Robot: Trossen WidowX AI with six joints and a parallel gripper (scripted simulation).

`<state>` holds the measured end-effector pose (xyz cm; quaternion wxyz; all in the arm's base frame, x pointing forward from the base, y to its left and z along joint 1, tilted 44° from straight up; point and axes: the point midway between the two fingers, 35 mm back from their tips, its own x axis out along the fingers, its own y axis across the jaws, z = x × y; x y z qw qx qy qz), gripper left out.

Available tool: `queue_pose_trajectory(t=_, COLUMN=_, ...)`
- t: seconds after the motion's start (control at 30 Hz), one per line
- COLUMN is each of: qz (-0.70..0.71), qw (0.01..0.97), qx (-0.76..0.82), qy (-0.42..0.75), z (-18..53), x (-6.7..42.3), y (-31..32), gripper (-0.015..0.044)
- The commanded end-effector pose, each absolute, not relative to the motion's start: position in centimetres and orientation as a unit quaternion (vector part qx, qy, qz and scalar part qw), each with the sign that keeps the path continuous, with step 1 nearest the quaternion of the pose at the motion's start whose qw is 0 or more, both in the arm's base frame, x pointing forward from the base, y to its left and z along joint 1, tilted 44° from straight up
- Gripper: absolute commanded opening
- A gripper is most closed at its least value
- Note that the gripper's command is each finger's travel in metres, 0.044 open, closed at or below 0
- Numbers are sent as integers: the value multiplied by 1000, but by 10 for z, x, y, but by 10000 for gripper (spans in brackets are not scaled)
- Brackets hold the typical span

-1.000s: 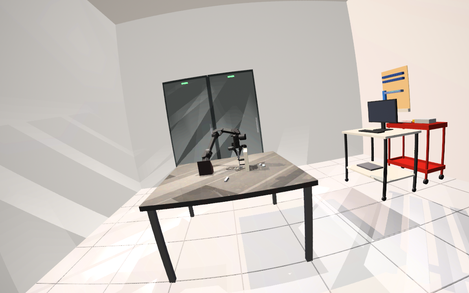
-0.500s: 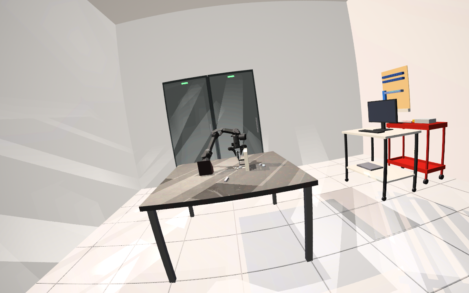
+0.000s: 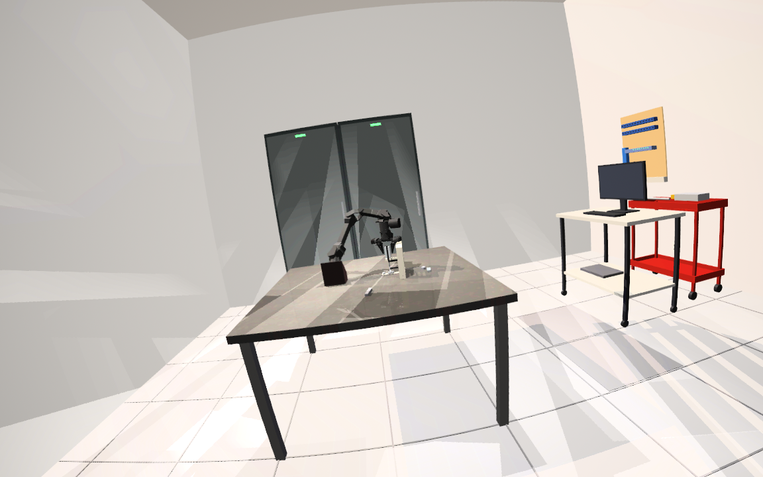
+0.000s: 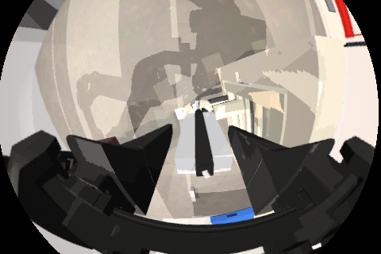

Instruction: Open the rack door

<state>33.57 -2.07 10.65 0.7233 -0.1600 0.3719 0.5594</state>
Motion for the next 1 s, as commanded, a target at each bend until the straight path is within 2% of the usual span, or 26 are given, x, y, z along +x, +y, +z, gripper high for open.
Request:
queue_pose_trajectory(t=0.0, qz=513, qw=737, qx=-76, qy=434, z=106, x=335, y=-21, gripper=281)
queue_pose_trajectory(t=0.47, qz=335, qw=719, qx=179, qy=583, z=106, x=335, y=-21, gripper=281)
queue_pose_trajectory(t=0.97, qz=100, qw=605, qx=428, qy=664, z=106, x=335, y=-21, gripper=281)
